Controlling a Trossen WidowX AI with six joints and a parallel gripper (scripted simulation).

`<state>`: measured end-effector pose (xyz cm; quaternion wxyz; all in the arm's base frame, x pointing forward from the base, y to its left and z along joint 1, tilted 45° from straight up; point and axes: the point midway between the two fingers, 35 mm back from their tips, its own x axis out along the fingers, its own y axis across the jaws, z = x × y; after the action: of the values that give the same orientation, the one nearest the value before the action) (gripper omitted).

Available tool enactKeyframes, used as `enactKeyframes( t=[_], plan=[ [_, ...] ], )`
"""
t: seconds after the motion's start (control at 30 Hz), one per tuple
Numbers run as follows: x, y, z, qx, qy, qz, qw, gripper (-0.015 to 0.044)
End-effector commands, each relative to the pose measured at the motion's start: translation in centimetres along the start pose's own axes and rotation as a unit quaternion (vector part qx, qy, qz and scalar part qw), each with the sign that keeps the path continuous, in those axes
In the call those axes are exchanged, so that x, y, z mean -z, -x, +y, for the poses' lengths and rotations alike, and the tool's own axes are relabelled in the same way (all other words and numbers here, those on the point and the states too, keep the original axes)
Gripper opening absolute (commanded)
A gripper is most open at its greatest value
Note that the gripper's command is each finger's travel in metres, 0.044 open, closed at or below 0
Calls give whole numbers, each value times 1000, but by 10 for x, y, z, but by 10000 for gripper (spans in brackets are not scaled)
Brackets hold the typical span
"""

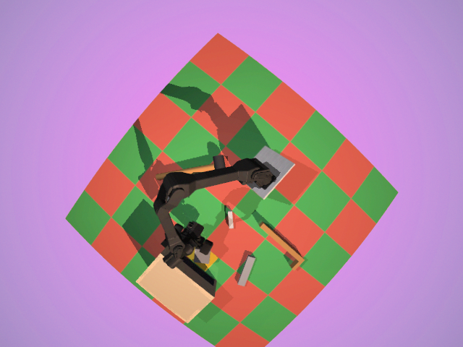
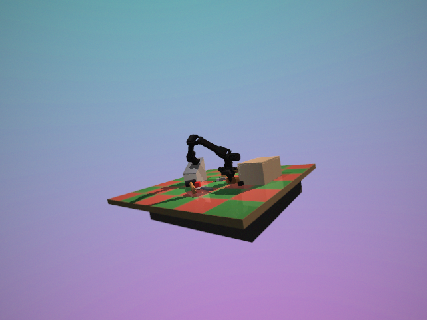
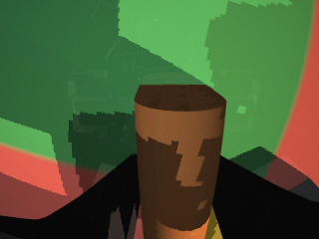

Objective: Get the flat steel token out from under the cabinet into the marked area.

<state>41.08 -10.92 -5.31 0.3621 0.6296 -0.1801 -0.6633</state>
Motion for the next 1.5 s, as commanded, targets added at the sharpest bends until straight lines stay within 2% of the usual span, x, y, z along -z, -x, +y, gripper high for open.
enactKeyframes(
  t=[0.0,1.47],
  plan=[
    [-7,-1,-1,2,4,-2,1000,0],
    [-49,-1,3,2,5,-3,1000,0]
  ],
)
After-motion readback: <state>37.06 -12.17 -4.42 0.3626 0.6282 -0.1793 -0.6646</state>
